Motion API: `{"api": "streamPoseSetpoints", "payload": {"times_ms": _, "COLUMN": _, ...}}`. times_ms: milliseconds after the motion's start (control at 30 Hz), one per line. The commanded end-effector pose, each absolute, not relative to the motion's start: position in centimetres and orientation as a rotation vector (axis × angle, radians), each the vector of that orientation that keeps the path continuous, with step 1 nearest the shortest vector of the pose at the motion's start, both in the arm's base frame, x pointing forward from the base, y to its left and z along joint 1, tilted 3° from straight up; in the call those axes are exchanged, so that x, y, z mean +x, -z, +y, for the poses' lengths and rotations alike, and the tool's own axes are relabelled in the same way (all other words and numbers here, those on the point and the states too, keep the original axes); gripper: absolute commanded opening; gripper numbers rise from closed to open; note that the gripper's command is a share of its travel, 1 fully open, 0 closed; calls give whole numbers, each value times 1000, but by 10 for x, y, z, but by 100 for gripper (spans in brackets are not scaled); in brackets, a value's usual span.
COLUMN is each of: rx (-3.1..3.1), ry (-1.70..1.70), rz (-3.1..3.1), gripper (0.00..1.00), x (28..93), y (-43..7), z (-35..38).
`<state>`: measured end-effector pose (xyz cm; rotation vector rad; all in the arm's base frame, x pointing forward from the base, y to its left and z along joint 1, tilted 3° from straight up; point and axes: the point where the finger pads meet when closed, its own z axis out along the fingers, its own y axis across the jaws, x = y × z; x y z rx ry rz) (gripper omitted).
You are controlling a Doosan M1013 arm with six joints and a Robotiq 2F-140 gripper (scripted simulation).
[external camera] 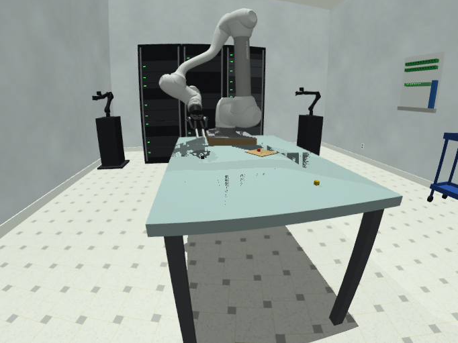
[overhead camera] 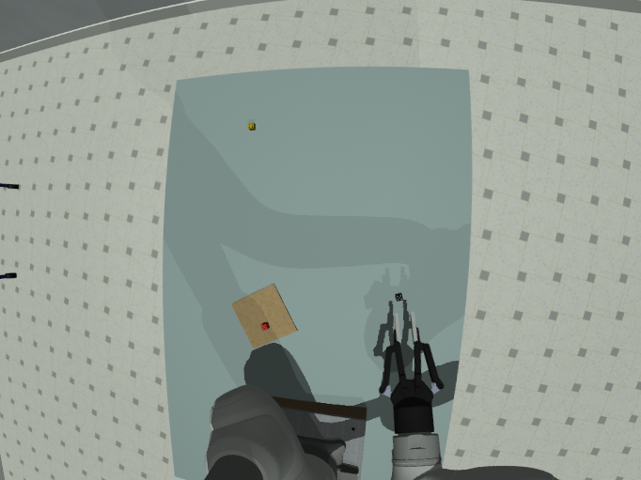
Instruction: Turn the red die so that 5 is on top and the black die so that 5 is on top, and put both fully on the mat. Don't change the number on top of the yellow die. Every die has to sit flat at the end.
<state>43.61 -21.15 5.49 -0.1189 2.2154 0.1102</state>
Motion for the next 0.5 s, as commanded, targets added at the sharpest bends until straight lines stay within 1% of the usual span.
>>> {"api": "streamPoseSetpoints", "payload": {"times_ms": 0, "rx": -132, "ry": -131, "rz": 2370, "gripper": 27, "x": 444, "y": -57, "z": -208}}
{"api": "streamPoseSetpoints", "payload": {"times_ms": 467, "rx": -159, "ry": -117, "rz": 2664, "gripper": 27, "x": 463, "y": -71, "z": -207}}
